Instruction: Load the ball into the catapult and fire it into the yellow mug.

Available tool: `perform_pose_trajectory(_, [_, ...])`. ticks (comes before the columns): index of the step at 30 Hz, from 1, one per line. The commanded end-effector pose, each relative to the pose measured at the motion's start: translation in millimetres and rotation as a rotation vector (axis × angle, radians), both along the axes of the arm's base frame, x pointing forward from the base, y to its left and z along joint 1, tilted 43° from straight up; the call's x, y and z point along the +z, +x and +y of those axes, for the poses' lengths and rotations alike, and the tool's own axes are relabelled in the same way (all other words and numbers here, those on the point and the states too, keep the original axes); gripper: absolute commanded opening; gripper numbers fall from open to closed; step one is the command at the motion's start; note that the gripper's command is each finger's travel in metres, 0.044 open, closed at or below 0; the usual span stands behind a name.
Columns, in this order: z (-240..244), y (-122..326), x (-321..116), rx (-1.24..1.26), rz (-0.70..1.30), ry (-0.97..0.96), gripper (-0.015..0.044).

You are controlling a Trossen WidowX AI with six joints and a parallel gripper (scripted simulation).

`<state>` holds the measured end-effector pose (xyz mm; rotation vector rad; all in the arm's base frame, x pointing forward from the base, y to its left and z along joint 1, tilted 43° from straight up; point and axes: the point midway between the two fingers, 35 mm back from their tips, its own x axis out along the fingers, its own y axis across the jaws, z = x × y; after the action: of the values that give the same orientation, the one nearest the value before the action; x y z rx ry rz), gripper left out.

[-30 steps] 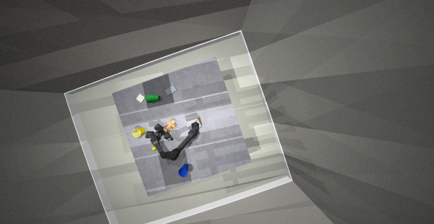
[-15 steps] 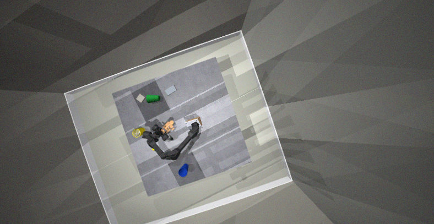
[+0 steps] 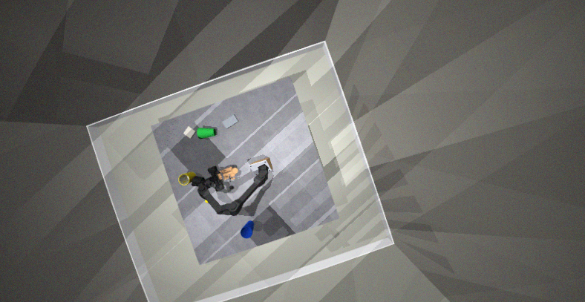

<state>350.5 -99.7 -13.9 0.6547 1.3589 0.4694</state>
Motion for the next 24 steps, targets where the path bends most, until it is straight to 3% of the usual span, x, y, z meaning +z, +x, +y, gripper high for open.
perform_pose_trajectory(1, [-6, 1, -2, -0.087, 0.073, 0.011, 0.0000])
perform_pose_trajectory(24, [2, 7, -26, -0.149, 0.127, 0.024, 0.0000])
